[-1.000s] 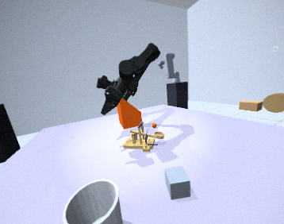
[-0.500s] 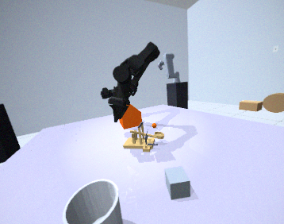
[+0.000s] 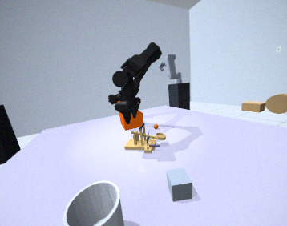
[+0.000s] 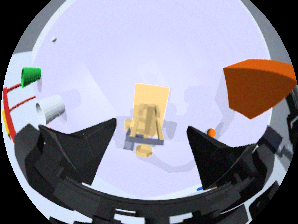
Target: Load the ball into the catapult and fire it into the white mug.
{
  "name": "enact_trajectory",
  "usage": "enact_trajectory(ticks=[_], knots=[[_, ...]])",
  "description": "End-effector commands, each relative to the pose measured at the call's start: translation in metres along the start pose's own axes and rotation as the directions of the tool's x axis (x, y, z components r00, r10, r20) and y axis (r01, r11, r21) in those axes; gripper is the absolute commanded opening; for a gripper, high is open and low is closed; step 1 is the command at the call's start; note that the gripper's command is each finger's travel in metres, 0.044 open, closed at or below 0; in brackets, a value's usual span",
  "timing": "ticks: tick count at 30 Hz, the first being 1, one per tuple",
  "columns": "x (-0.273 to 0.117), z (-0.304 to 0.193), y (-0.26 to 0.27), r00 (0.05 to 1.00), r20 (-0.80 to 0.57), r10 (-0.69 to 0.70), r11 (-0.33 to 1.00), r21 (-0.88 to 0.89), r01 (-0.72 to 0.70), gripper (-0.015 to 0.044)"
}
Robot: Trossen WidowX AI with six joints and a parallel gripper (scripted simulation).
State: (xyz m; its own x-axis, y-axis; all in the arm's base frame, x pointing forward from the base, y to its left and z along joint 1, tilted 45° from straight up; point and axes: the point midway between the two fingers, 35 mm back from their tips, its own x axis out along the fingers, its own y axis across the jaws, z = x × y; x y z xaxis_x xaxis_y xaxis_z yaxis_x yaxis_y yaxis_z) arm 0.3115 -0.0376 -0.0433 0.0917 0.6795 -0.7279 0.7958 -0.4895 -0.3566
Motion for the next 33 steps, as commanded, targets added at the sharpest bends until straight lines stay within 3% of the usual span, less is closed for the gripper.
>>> enact_trajectory(ticks=[1, 6, 33], knots=[[0.002, -0.003, 0.001, 1.000, -0.015, -0.006, 1.000, 0.013, 0.006, 0.0440], [0.047, -0.004, 0.004, 1.000, -0.017, -0.007, 1.000, 0.013, 0.007, 0.0440], [0.083, -0.005, 0.004, 1.000, -0.017, -0.007, 1.000, 0.013, 0.007, 0.0440]])
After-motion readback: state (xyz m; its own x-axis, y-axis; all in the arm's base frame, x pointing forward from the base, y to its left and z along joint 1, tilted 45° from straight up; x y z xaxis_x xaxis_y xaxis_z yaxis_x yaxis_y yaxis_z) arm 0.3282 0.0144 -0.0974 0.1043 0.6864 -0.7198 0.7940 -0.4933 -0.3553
